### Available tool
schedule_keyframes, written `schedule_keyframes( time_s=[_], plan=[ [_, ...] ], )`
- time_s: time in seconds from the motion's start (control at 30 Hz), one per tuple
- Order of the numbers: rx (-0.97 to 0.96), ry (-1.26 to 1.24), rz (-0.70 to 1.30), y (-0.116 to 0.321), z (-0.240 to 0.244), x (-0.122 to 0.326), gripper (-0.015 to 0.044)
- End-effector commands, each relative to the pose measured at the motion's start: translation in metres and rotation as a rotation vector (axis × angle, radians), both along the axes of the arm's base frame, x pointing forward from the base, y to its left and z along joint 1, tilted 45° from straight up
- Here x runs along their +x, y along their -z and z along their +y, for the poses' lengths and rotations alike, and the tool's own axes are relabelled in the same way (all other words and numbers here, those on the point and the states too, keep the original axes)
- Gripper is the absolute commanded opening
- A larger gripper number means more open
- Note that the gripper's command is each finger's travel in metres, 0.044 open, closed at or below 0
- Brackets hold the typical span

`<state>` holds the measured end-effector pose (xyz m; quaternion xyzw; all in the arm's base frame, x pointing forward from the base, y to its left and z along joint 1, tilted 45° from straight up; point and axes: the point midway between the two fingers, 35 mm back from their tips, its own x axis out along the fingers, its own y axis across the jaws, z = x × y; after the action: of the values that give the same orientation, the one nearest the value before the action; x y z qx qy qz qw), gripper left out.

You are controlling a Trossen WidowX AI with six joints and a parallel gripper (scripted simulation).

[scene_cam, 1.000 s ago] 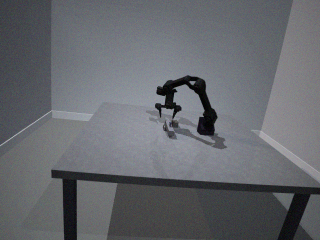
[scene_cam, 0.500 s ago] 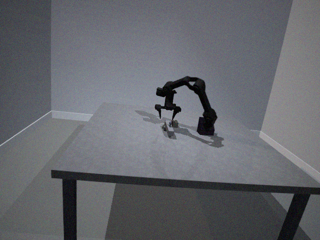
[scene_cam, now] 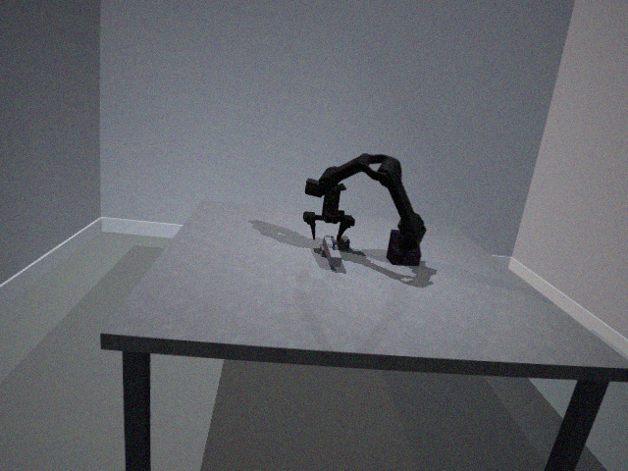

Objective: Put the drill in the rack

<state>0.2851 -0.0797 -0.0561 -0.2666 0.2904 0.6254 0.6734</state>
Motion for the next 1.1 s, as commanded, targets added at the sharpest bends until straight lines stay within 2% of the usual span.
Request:
schedule_keyframes(
  time_s=[0.0,0.37,0.9,1.07],
  plan=[
    [0.005,0.004,0.002,0.003,0.006,0.0,0.044],
    [0.008,0.004,0.002,0.01,0.02,0.0,0.044],
    [0.003,-0.001,0.0,0.009,0.017,0.0,0.002],
    [0.003,-0.001,0.0,0.009,0.017,0.0,0.0]
  ],
)
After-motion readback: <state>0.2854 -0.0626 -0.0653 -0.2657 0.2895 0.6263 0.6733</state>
